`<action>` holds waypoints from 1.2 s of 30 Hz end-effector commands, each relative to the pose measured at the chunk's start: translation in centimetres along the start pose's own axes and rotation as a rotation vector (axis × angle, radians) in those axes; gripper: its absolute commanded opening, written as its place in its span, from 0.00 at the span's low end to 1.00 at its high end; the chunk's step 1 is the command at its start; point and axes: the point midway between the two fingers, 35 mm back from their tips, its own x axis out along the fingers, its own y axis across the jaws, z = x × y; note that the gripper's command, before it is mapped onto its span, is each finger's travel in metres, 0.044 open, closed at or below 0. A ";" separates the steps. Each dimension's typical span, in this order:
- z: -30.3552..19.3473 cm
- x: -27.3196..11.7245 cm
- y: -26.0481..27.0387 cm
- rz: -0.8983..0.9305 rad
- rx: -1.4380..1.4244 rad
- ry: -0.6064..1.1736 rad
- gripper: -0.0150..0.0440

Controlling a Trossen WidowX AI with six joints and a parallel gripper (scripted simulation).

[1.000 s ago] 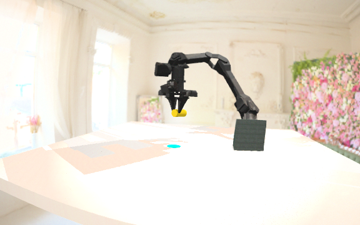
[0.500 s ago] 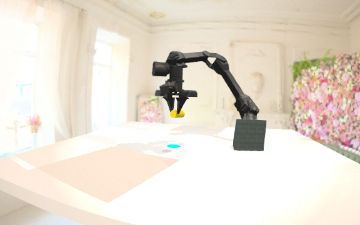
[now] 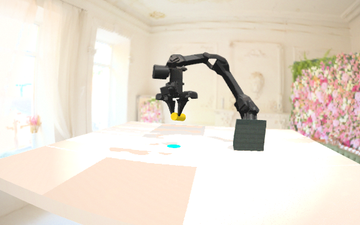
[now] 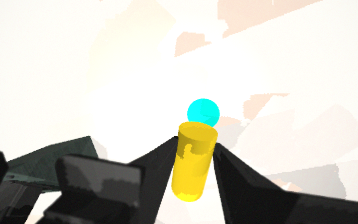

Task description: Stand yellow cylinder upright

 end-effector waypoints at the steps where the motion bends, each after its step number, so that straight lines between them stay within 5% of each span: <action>1: 0.0 0.2 0.2 0.019 -0.002 -0.021 0.43; 36: 0.0 1.9 0.8 0.162 0.007 -0.245 0.43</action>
